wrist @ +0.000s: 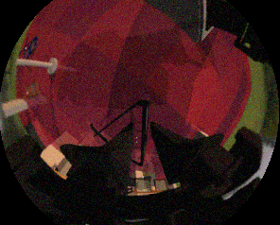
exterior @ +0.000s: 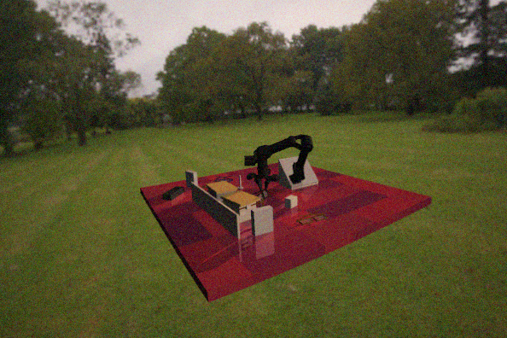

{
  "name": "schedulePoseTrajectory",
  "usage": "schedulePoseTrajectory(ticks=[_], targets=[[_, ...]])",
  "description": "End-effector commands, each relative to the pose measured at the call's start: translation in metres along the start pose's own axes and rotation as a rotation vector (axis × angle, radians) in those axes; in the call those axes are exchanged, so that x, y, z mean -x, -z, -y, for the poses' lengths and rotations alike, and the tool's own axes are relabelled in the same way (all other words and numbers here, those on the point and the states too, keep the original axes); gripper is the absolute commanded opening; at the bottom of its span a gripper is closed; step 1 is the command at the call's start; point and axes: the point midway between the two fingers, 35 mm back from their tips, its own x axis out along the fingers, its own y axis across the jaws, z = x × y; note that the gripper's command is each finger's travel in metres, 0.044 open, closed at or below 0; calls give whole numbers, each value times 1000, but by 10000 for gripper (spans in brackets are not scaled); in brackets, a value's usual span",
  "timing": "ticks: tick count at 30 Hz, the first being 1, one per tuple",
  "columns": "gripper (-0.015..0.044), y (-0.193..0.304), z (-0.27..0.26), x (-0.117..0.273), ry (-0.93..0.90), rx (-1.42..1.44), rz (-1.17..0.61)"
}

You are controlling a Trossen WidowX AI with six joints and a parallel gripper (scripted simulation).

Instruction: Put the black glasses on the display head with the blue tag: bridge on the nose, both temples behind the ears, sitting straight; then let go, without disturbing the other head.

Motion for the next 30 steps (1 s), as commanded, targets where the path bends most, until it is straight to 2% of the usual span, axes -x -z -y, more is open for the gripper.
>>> schedulePoseTrajectory(ticks=[1, 22, 30], targets=[[120, 0, 2, -6, 1, -1, -4], [120, 0, 1, -20, 3, 0, -5], [67, 0, 3, -19, 1, 3, -3]])
